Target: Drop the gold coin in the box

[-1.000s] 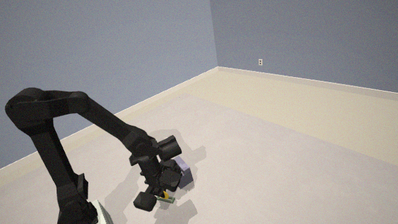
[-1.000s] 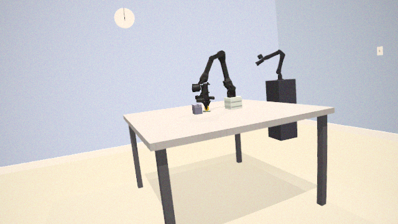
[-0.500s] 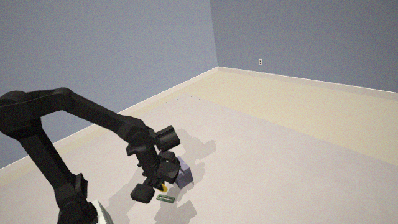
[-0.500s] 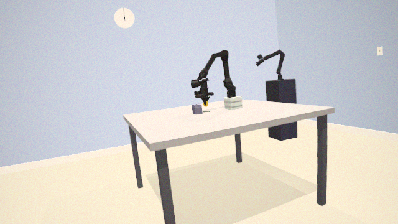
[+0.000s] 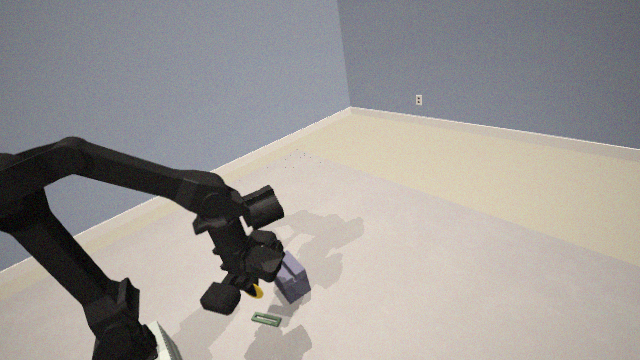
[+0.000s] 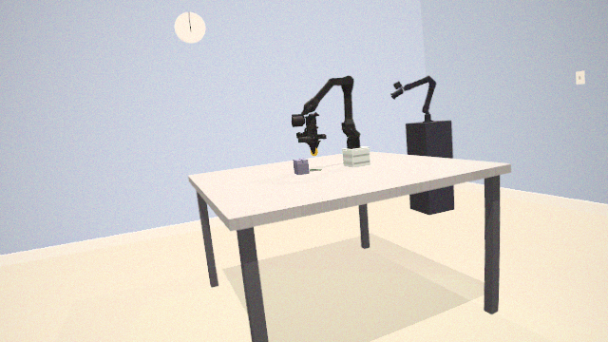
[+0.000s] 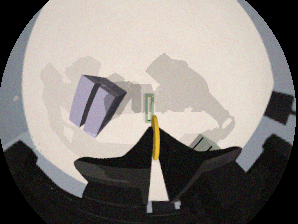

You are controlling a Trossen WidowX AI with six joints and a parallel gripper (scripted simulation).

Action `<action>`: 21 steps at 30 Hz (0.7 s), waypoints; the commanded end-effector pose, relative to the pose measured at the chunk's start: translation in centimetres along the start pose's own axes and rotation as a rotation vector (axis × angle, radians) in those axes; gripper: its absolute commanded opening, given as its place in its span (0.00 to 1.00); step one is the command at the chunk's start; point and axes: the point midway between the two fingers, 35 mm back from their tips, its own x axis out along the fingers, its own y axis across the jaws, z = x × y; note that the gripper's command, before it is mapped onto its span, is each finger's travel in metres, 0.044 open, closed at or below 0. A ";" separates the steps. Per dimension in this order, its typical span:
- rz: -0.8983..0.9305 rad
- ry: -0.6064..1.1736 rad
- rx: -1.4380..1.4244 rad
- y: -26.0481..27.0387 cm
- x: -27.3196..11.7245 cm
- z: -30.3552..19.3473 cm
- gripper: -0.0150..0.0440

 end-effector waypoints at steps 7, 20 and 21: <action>0.005 -0.001 0.054 -0.1 -1.5 -0.1 0.25; 0.005 0.000 0.503 -0.4 -1.6 0.1 0.25; 0.005 0.000 0.538 -0.4 -1.6 0.1 0.25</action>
